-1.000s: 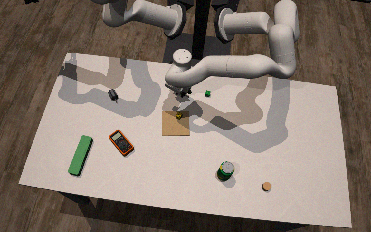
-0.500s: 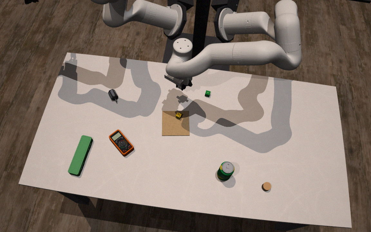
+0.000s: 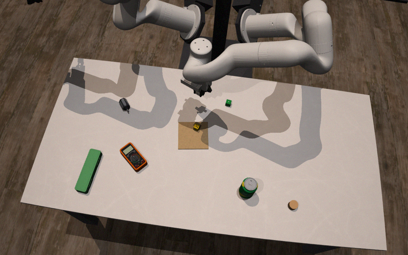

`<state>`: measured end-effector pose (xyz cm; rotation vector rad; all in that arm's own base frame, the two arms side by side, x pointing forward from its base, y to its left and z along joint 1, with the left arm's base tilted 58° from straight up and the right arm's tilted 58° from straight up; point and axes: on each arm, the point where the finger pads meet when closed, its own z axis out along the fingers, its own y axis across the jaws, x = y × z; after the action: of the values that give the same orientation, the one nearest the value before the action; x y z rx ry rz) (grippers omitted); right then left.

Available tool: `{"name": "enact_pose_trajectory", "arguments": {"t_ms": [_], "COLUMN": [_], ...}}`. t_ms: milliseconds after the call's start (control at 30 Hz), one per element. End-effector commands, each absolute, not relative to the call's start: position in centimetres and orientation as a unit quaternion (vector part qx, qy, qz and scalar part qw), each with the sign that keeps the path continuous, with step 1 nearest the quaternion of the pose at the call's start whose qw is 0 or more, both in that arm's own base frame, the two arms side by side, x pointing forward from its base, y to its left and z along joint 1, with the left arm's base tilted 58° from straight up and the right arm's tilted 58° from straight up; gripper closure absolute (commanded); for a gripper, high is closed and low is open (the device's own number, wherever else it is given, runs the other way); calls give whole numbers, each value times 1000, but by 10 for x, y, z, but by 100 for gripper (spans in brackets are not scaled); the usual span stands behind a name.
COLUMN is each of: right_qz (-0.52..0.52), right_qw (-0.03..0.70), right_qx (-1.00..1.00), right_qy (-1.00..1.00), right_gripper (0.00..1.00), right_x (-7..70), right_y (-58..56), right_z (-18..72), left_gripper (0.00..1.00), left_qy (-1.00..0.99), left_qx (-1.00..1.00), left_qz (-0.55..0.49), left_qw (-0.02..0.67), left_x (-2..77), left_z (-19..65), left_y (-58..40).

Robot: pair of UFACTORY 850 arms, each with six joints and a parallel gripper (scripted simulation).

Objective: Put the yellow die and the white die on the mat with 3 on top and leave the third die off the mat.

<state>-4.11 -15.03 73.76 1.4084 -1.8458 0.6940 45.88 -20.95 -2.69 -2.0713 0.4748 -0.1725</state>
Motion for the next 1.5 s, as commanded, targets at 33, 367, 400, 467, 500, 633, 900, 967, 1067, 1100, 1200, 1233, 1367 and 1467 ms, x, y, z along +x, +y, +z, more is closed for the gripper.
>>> {"name": "enact_pose_trajectory", "arguments": {"t_ms": [33,367,400,467,500,633,900,967,1067,1100,1200,1233,1367,1467], "right_qz": [269,269,269,269,269,269,269,269,269,269,269,269,269,269], "right_qw": [352,352,352,352,352,352,352,352,352,352,352,352,352,352], "right_qx": [544,544,544,544,544,544,544,544,544,544,544,544,544,544], "right_qy": [-713,-713,-713,-713,-713,-713,-713,-713,-713,-713,-713,-713,-713,-713], "right_gripper": [0,0,0,0,0,0,0,0,0,0,0,0,0,0], "right_x": [-41,-41,-41,-41,-41,-41,-41,-41,-41,-41,-41,-41,-41,-41], "right_y": [-150,-150,-150,-150,-150,-150,-150,-150,-150,-150,-150,-150,-150,-150], "right_z": [738,738,738,738,738,738,738,738,738,738,738,738,738,738], "left_gripper": [78,78,78,78,78,78,78,78,78,78,78,78,78,78], "left_qy": [188,174,172,169,168,159,148,148,148,148,148,148,148,148], "left_qx": [-853,-856,-856,-857,-857,-858,-860,-860,-860,-860,-860,-860,-860,-860], "left_qz": [-78,-88,-89,-90,-91,-95,-98,-98,-98,-98,-98,-98,-98,-98], "left_qw": [481,479,479,479,479,478,478,478,478,478,478,478,478,478], "left_x": [500,561,568,582,587,618,654,655,655,655,655,655,655,656], "left_z": [-22,-8,-6,-2,0,11,28,28,28,28,28,28,28,27], "left_y": [-228,-247,-248,-251,-252,-256,-257,-257,-257,-257,-257,-257,-256,-255]}}
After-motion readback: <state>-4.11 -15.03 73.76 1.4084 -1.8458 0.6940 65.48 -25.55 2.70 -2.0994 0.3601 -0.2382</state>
